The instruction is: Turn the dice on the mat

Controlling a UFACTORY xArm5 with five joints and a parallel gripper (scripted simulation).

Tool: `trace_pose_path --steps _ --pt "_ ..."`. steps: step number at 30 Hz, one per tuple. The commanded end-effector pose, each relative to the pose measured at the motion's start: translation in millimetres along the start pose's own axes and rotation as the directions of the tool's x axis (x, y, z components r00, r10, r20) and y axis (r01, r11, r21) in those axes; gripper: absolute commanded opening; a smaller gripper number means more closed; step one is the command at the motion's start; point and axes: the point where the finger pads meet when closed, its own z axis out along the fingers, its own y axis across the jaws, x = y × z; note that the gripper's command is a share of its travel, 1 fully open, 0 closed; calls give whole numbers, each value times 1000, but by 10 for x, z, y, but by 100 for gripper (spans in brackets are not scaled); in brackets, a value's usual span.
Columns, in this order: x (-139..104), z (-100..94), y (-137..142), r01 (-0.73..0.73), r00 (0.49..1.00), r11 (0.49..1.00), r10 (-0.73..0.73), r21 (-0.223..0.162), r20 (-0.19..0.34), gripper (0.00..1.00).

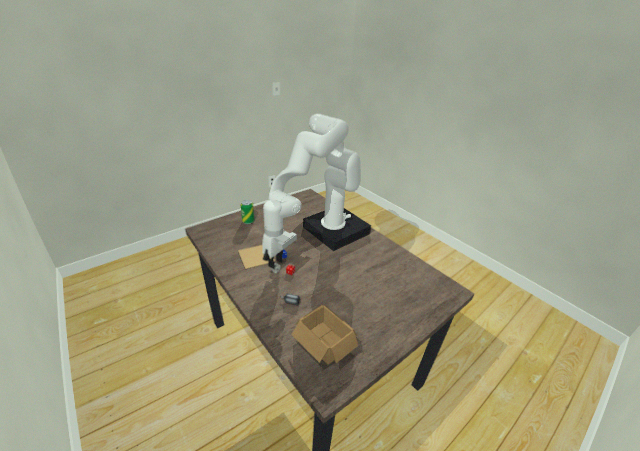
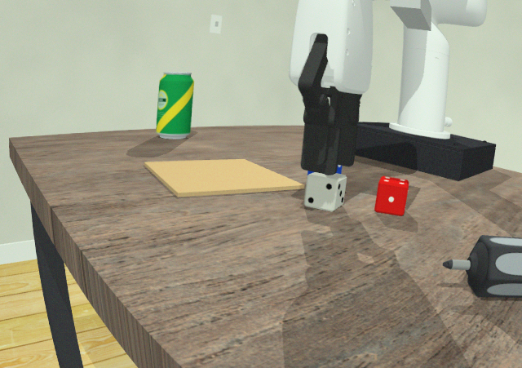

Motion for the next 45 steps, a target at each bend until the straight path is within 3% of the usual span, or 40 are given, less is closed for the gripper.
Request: trace_pose_path --steps 1,33,45 --pt "-1 -11 13 0 1000 1000 0 -3 0 47" --pt "-1 -8 13 0 1000 1000 0 -3 0 47" --pt "0 119 14 0 1000 1000 0 -3 0 47"
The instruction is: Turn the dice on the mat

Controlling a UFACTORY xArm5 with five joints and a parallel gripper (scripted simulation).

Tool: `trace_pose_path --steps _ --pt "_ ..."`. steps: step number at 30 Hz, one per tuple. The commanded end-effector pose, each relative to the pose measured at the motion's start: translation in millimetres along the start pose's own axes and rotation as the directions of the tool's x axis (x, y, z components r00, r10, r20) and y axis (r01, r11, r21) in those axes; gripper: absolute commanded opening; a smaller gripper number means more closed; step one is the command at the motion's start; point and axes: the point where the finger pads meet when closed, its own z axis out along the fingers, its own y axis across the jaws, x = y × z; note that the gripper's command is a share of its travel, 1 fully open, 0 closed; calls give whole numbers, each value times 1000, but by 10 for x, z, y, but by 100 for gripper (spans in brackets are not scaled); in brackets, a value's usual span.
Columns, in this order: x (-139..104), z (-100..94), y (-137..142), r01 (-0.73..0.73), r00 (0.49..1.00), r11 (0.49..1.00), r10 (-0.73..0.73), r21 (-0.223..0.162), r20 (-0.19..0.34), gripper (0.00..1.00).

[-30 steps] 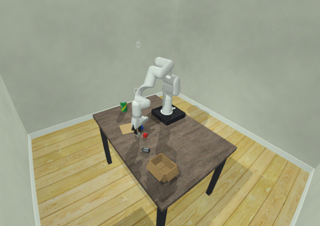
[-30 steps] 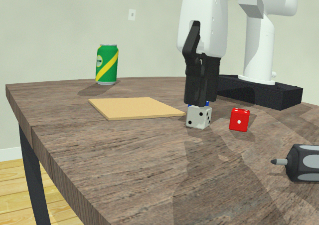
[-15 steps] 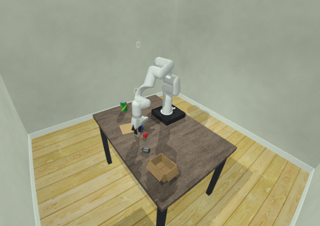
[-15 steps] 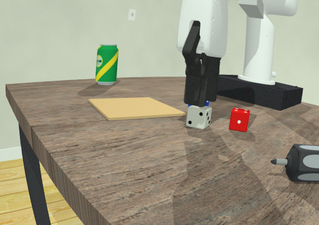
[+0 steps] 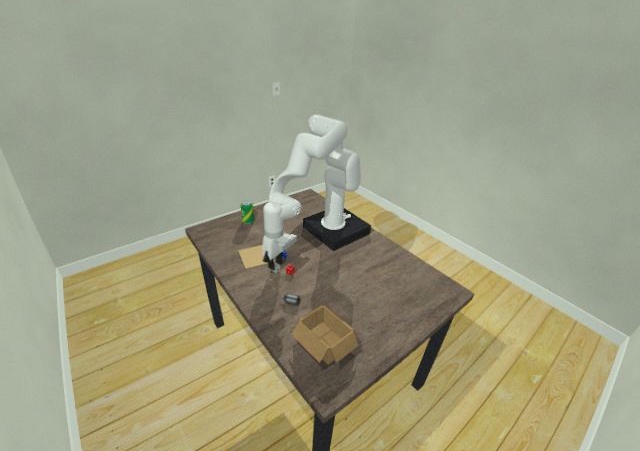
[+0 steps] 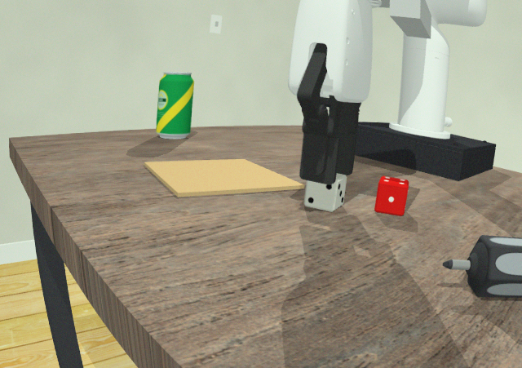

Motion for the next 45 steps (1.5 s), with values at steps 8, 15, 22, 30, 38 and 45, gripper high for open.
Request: trace_pose_path --steps 8,15,22,30,38,45 --pt "1 190 10 0 1000 1000 0 -2 0 47" --pt "2 237 10 0 1000 1000 0 -2 0 47" --pt "2 243 10 0 1000 1000 0 -2 0 47" --pt "2 243 10 0 1000 1000 0 -2 0 47" --pt "2 243 10 0 1000 1000 0 -2 0 47" --pt "2 243 10 0 1000 1000 0 -2 0 47"
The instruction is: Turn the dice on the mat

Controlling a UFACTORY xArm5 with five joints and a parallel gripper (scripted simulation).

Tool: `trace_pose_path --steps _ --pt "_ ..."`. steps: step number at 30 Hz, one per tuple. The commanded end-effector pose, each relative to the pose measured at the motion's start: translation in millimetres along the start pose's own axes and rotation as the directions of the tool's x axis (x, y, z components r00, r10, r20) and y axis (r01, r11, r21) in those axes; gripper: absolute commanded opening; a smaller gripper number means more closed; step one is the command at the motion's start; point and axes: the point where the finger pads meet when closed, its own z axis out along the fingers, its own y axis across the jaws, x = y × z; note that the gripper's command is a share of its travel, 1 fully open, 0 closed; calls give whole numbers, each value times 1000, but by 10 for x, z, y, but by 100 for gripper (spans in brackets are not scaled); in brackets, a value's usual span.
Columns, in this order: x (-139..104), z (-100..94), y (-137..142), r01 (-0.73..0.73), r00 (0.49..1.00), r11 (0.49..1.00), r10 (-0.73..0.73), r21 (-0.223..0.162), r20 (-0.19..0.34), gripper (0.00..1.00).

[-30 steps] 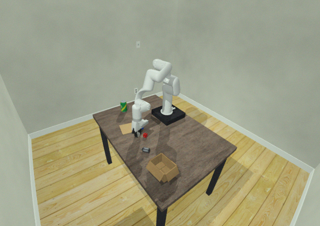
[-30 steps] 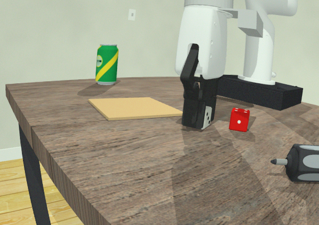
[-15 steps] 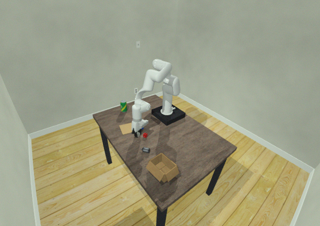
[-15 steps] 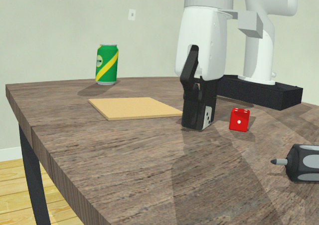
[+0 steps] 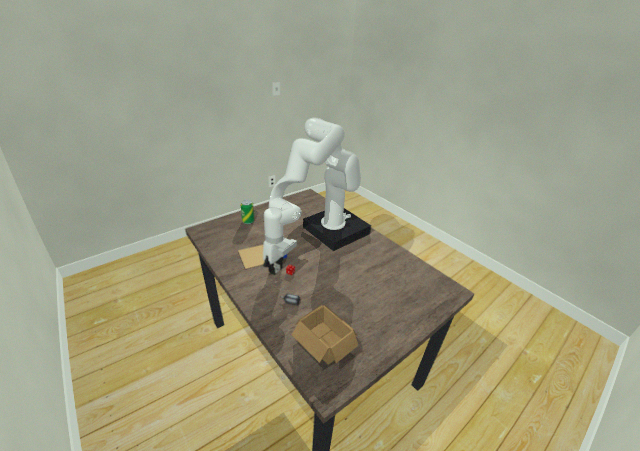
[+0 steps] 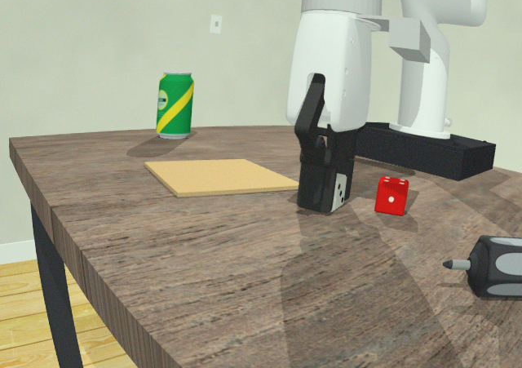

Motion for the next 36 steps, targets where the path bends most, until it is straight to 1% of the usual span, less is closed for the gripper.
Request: trace_pose_path --steps 1,8,9,36 --pt "-1 -10 13 0 1000 1000 0 -3 0 47" --pt "-1 -10 13 0 1000 1000 0 -3 0 47" --pt "-1 -10 13 0 1000 1000 0 -3 0 27" --pt "-1 -10 13 0 1000 1000 0 -3 0 27"
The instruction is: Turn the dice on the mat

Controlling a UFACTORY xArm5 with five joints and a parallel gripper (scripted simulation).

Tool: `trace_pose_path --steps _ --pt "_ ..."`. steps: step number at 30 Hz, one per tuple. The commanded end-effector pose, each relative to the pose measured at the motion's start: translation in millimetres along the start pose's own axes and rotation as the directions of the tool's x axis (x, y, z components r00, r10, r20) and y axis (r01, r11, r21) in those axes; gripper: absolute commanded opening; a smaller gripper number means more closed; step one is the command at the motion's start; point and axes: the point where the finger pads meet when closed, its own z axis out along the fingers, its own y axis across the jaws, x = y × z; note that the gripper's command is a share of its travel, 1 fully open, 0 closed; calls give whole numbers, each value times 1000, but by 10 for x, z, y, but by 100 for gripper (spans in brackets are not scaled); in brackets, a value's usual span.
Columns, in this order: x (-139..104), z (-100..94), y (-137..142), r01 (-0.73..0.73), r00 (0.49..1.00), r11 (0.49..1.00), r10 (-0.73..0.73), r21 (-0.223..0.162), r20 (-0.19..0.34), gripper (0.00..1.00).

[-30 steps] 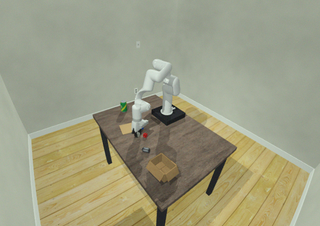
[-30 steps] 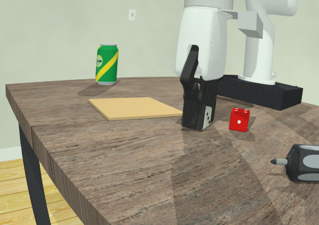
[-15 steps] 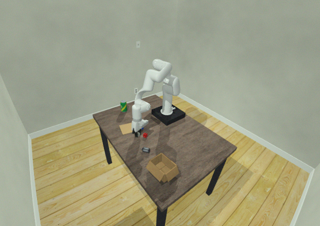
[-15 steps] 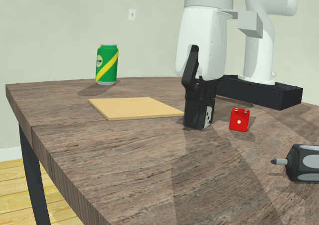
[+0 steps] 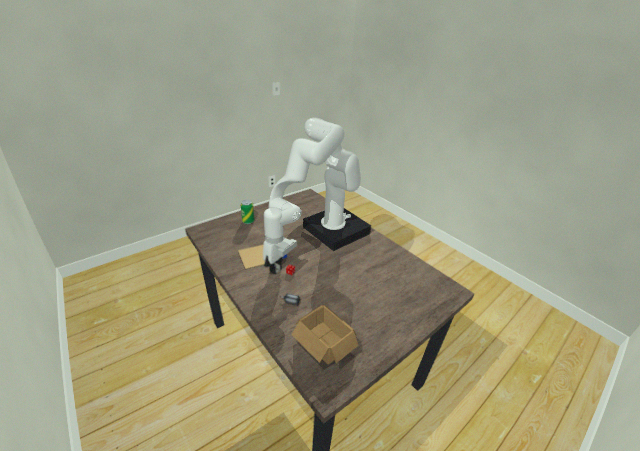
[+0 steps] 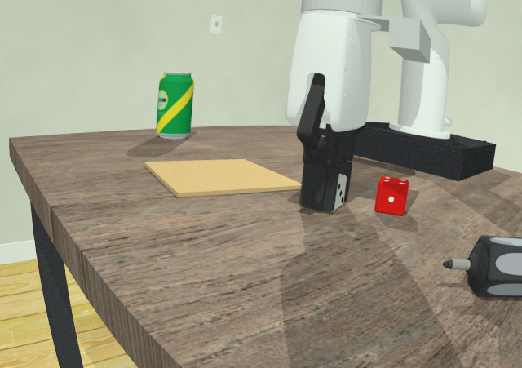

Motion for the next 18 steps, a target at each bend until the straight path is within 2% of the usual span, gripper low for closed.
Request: trace_pose_path --steps 1,10,15,17,18 --pt "-1 -9 12 0 1000 1000 0 -3 0 27" --pt "-1 -43 12 0 1000 1000 0 -3 0 27" --pt "-4 -276 11 0 1000 1000 0 -3 0 27" --pt "-4 -276 11 0 1000 1000 0 -3 0 27" --pt "-4 -347 11 0 1000 1000 0 -3 0 27"
